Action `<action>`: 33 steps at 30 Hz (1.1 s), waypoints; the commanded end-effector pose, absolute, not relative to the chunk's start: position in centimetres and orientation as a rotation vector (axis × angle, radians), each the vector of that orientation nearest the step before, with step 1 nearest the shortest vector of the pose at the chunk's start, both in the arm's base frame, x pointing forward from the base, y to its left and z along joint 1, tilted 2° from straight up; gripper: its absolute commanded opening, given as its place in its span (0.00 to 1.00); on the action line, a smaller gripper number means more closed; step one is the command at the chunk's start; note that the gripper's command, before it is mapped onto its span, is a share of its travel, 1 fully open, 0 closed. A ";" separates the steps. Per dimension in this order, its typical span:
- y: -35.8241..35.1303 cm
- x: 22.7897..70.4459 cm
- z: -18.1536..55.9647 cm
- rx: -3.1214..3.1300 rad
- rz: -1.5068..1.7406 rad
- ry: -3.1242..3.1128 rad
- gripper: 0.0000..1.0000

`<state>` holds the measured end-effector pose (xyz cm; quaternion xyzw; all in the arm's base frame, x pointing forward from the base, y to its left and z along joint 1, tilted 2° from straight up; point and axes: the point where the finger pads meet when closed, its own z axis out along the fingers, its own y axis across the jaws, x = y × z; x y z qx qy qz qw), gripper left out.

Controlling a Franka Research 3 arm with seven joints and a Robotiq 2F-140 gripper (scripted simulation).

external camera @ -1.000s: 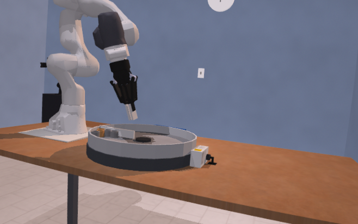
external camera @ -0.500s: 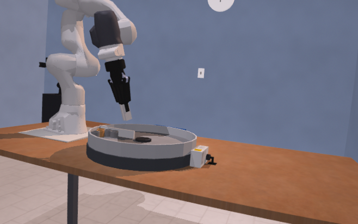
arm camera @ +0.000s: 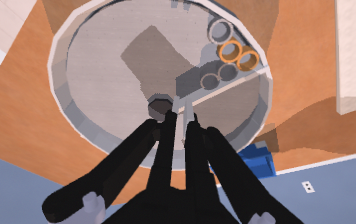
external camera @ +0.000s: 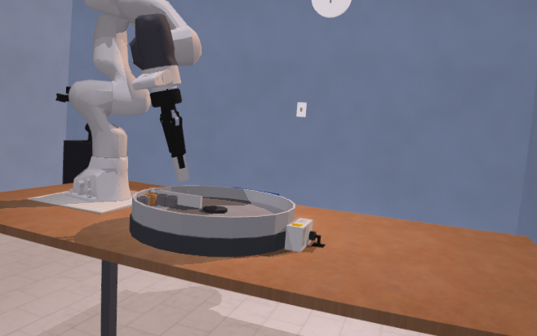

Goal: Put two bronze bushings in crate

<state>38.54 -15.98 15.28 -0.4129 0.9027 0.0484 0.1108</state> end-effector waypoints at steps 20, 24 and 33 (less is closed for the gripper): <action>-17.2 36.4 15.0 -0.519 0.290 2.921 0.06; -17.4 36.1 15.0 -0.439 0.306 2.941 0.06; -17.9 35.2 14.9 -0.178 0.358 2.990 0.06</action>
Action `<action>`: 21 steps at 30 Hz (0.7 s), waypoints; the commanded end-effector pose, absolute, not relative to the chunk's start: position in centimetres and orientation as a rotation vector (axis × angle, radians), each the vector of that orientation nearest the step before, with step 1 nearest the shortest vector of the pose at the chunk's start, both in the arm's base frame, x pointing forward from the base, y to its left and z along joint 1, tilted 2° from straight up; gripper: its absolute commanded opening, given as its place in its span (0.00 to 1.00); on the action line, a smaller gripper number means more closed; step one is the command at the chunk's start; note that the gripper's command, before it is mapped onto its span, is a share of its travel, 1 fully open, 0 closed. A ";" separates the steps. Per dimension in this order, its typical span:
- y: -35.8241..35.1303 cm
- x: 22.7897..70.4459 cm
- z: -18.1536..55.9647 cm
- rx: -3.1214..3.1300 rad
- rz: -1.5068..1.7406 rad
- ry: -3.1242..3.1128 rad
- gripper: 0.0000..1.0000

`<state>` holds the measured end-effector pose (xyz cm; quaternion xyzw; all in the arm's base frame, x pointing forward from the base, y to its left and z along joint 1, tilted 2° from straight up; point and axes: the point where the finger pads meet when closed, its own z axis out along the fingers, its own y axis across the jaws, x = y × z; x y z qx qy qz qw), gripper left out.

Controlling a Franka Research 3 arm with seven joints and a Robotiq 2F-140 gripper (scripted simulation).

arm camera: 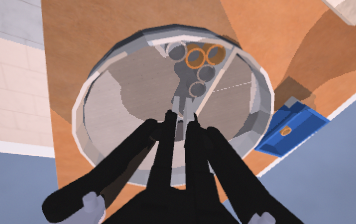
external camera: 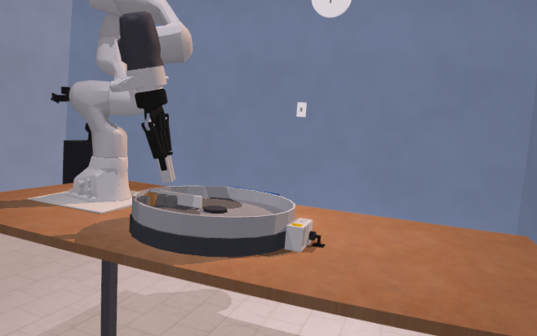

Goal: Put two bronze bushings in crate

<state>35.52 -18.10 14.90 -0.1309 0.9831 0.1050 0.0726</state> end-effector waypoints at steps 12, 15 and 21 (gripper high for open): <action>-18.3 34.3 14.7 0.144 0.421 3.021 0.06; -18.4 34.0 14.6 0.229 0.438 3.024 0.06; -18.5 33.6 14.5 0.399 0.471 3.023 0.06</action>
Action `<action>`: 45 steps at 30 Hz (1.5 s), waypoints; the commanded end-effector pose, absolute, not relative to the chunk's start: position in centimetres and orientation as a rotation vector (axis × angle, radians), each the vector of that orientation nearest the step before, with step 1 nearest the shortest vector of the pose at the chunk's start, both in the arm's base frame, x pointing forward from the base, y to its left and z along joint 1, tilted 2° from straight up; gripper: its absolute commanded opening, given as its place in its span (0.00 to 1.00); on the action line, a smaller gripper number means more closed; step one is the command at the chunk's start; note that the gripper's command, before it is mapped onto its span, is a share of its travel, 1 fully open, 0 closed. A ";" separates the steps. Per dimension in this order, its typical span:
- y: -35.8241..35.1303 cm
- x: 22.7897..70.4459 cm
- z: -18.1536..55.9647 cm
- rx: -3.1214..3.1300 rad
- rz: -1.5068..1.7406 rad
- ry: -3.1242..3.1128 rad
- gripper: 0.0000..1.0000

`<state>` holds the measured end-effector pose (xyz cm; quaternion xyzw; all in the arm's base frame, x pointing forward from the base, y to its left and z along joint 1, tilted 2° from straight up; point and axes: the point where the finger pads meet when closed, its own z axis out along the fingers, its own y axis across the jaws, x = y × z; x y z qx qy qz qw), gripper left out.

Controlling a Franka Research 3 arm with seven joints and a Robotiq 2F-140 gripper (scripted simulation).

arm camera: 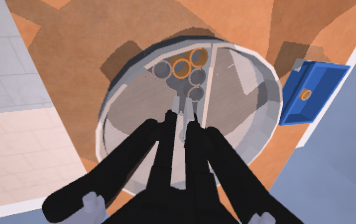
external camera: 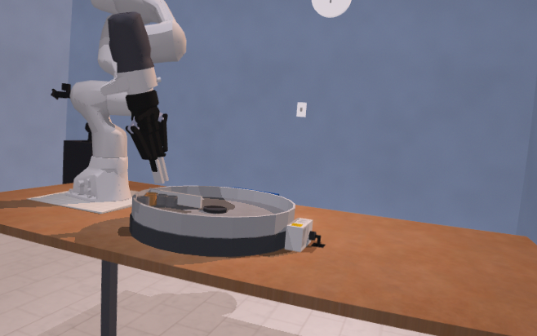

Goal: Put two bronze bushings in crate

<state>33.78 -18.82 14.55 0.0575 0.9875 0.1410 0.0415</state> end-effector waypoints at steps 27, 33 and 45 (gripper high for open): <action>-18.8 31.9 14.1 1.144 0.616 2.910 0.06; -18.8 31.6 14.1 1.314 0.649 2.860 0.06; -18.8 31.1 14.0 1.636 0.714 2.735 0.06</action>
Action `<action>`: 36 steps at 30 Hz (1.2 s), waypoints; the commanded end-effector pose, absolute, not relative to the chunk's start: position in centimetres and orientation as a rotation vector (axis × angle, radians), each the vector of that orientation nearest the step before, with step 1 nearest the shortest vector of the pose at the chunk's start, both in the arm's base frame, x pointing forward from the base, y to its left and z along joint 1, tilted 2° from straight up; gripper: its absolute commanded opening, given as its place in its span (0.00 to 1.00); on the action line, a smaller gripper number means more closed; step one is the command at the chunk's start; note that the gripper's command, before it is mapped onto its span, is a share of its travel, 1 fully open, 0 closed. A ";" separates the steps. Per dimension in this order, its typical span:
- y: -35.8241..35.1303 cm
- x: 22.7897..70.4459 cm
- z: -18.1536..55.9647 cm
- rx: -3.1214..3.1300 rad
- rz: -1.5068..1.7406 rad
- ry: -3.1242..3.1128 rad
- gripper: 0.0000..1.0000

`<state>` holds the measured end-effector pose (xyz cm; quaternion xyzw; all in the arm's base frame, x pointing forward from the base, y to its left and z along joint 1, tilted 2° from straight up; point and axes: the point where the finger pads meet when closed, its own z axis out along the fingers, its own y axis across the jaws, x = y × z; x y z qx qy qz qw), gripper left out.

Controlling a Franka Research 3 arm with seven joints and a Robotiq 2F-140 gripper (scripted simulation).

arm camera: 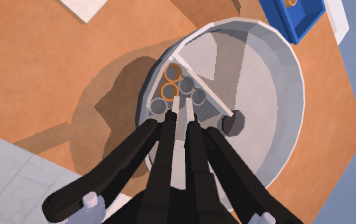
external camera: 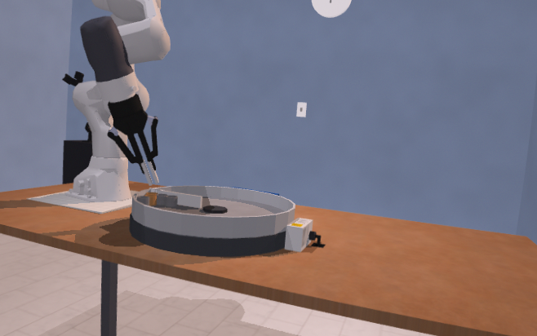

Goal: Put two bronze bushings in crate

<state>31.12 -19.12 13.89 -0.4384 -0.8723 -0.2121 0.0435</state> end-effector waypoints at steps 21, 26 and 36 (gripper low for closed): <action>-18.6 30.6 13.9 -1.889 -0.715 -2.100 0.06; -18.5 30.5 13.9 -1.964 -0.726 -1.987 0.06; -18.4 30.5 14.0 -2.091 -0.744 -1.761 0.06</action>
